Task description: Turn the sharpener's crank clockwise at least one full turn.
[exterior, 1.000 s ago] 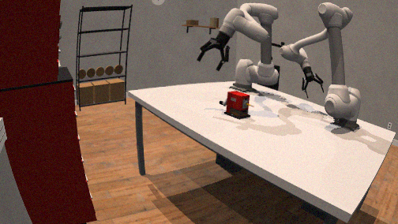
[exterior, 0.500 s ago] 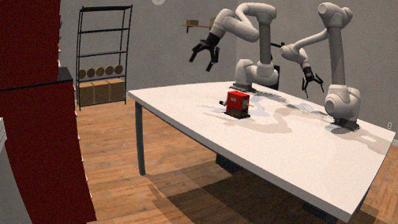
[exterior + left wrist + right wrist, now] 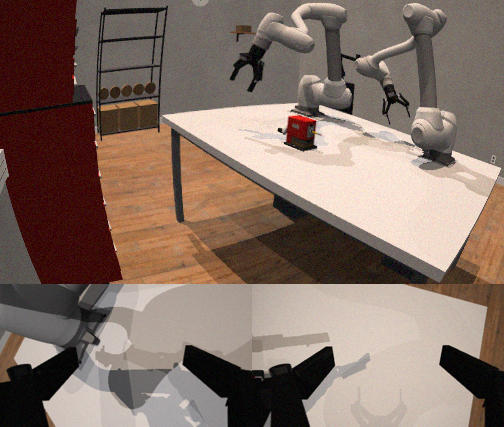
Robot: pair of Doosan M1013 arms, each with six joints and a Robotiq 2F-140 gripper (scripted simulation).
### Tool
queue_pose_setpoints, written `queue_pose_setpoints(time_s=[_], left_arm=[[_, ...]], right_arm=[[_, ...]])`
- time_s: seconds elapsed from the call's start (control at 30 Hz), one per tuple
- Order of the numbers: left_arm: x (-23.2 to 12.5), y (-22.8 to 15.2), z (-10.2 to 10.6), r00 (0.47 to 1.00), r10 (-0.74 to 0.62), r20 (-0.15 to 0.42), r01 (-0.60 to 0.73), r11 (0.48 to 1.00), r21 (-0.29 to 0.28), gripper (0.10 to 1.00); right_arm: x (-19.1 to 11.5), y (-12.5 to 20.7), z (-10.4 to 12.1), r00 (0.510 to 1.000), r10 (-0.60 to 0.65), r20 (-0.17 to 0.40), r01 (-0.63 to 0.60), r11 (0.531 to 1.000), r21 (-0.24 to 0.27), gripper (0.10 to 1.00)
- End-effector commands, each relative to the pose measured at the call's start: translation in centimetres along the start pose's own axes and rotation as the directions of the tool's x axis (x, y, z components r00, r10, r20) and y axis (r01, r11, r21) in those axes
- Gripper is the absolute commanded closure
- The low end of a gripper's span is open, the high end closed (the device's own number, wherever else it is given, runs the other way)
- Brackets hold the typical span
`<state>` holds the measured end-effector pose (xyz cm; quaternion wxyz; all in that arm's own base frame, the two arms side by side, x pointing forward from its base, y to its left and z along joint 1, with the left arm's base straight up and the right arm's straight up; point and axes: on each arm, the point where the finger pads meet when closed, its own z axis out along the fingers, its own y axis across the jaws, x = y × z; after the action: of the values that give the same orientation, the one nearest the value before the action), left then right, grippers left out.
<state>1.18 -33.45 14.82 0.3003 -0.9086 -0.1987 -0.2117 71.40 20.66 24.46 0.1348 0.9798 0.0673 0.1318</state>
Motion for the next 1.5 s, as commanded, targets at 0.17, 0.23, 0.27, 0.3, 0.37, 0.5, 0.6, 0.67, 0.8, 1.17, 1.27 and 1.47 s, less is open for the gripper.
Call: queue_pose_setpoints(time_s=[0.17,0.23,0.27,0.3,0.37,0.5,0.6,0.67,0.8,1.17,1.27,1.47], left_arm=[[0.0,0.0,0.0,1.000,0.000,0.000,0.000,1.000,-0.001,0.098],[0.0,0.0,0.0,1.000,0.000,0.000,0.000,1.000,-0.001,0.098],[0.0,0.0,0.0,1.000,0.000,0.000,0.000,1.000,-0.001,0.098],[0.0,0.0,0.0,1.000,0.000,0.000,0.000,1.000,-0.001,0.098],[0.0,0.0,0.0,1.000,0.000,0.000,0.000,1.000,-0.001,0.098],[0.0,0.0,0.0,1.000,0.000,0.000,0.000,1.000,-0.001,0.098],[0.0,0.0,0.0,1.000,0.000,0.000,0.000,1.000,-0.001,0.098],[0.0,0.0,0.0,1.000,0.000,0.000,0.000,1.000,-0.001,0.098],[0.0,0.0,0.0,1.000,0.000,0.000,0.000,1.000,-0.001,0.098],[0.0,0.0,0.0,1.000,0.000,0.000,0.000,1.000,-0.001,0.098],[0.0,0.0,0.0,1.000,0.000,0.000,0.000,1.000,-0.001,0.098],[0.0,0.0,0.0,1.000,0.000,0.000,0.000,1.000,-0.001,0.098]], right_arm=[[-1.2,4.7,2.2,0.997,0.051,0.054,-0.050,0.999,-0.015,0.098],[-1.4,5.4,2.5,0.996,0.058,0.061,-0.057,0.998,-0.018,0.098],[-1.7,6.0,2.8,0.995,0.066,0.069,-0.065,0.998,-0.020,0.098],[-1.9,6.7,3.1,0.994,0.074,0.077,-0.072,0.997,-0.022,0.098],[-2.4,8.1,3.7,0.992,0.089,0.093,-0.087,0.996,-0.027,0.098],[-3.5,10.8,4.9,0.985,0.121,0.126,-0.117,0.992,-0.036,0.098],[-4.4,12.8,5.8,0.978,0.145,0.151,-0.140,0.989,-0.043,0.098],[-5.1,14.2,6.3,0.972,0.162,0.168,-0.156,0.987,-0.048,0.098],[-5.8,15.6,6.9,0.966,0.179,0.185,-0.172,0.984,-0.053,0.098],[-10.5,22.9,9.7,0.920,0.274,0.278,-0.263,0.962,-0.079,0.098],[-12.0,24.9,10.4,0.904,0.301,0.304,-0.288,0.954,-0.086,0.098],[-14.1,27.4,11.2,0.880,0.335,0.338,-0.322,0.942,-0.096,0.098]])
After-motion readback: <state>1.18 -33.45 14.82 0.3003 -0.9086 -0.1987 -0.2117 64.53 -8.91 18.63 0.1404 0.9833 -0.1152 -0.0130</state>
